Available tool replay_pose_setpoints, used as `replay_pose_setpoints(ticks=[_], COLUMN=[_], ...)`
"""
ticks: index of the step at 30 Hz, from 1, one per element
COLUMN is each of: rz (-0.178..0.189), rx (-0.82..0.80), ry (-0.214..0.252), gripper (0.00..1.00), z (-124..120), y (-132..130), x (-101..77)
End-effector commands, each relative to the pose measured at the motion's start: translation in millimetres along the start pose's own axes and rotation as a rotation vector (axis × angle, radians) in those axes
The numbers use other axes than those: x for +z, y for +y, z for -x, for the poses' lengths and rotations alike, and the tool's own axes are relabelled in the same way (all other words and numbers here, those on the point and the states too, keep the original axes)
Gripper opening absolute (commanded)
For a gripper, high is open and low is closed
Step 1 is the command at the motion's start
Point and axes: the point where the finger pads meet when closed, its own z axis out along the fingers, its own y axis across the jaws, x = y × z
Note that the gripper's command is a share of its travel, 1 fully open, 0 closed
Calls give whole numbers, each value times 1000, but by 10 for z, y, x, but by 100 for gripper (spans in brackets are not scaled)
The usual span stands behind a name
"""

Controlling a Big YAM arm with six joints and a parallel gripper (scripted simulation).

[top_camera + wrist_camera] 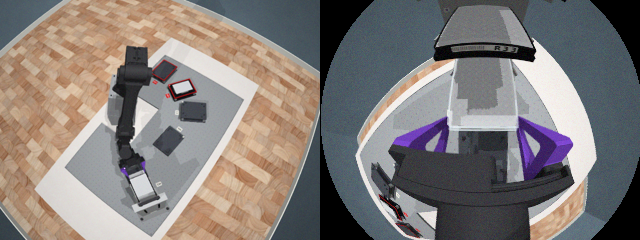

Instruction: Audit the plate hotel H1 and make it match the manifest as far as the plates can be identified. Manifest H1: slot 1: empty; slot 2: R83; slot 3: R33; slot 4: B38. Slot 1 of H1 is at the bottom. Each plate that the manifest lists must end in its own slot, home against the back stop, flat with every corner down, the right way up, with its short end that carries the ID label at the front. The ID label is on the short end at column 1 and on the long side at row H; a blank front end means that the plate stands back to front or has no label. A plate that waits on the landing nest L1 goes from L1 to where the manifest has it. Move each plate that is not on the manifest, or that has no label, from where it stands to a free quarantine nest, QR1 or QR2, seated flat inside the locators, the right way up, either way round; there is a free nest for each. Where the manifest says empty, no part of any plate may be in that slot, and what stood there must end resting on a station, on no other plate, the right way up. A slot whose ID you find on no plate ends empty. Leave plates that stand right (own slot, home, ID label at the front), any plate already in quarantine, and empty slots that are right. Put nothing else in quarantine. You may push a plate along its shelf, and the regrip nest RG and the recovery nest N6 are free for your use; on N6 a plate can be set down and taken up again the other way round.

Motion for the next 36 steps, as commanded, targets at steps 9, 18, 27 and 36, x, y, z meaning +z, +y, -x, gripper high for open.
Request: replay_pose_setpoints(ticks=[9, 18, 27, 36], rz=[-6, -6, 2, 3], rx=[-7, -7, 0, 2], ry=[-27, -27, -15, -9], gripper=[86, 86, 86, 86], z=[139, 140, 124, 114], y=[-41, -41, -8, -7], x=[32, 31, 112, 162])
